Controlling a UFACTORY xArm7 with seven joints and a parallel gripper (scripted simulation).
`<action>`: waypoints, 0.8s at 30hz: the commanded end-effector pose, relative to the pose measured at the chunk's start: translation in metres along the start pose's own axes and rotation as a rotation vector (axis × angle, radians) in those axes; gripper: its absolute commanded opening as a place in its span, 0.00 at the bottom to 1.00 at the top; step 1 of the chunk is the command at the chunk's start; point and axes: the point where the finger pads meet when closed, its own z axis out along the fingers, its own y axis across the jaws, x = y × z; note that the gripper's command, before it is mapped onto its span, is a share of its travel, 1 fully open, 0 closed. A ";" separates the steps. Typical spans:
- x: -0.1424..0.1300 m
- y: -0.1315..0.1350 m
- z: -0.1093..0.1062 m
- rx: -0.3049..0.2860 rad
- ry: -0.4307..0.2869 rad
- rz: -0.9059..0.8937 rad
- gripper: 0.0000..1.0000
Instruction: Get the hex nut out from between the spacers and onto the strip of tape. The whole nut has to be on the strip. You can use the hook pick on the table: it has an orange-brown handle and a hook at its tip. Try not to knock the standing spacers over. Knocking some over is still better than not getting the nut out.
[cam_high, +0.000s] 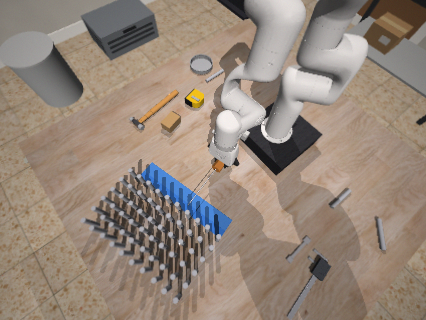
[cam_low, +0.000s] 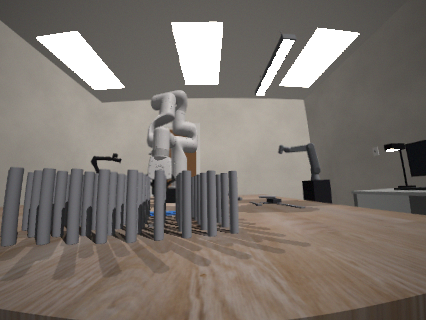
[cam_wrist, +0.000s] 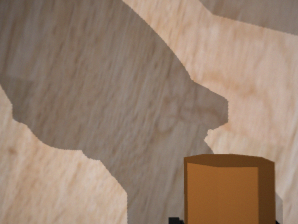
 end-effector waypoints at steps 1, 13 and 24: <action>-0.001 0.000 0.000 0.000 -0.002 0.000 0.00; -0.001 0.000 0.000 0.000 -0.002 0.000 0.00; -0.001 0.000 0.002 -0.001 -0.002 0.000 0.00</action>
